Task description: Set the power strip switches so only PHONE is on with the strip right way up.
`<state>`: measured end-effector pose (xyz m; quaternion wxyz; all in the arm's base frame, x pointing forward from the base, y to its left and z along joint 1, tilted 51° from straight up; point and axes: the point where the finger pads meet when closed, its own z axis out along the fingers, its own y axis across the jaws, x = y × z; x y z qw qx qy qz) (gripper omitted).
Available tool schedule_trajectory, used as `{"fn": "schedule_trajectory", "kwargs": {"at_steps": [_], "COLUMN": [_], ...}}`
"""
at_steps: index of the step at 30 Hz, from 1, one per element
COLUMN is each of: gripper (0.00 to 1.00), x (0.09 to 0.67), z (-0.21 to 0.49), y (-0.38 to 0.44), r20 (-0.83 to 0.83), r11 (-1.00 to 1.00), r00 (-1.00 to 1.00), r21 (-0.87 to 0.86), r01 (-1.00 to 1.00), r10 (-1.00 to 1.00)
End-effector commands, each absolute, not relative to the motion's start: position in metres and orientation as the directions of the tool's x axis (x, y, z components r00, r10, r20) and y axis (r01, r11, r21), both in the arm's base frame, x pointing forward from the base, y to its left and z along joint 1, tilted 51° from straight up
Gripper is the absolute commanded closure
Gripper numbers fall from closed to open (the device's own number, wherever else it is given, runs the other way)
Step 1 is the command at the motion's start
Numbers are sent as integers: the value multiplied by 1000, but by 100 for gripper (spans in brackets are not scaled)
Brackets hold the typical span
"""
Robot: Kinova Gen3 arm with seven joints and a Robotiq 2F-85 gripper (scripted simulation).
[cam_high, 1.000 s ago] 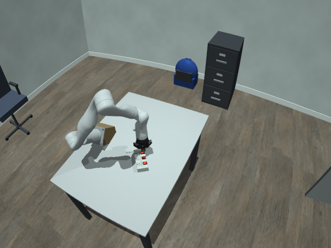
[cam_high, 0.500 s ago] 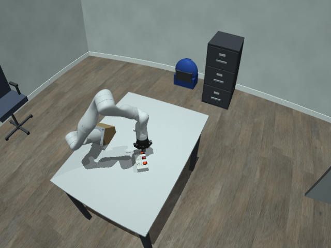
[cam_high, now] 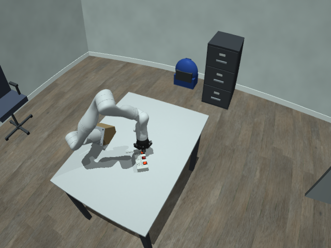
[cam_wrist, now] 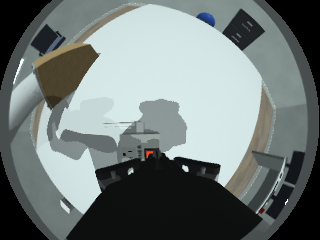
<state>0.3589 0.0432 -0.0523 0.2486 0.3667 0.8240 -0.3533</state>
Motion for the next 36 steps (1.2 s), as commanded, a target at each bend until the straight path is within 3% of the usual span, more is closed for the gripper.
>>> {"fn": "schedule_trajectory", "kwargs": {"at_steps": [1, 36], "gripper": [100, 100], "x": [359, 356], "z": [-54, -29], "y": [41, 75], "r20": [-669, -668], "r11": [483, 488], "r00": [-609, -606], "r21": [-401, -392], "r01": [779, 780], "r10": [427, 432]}}
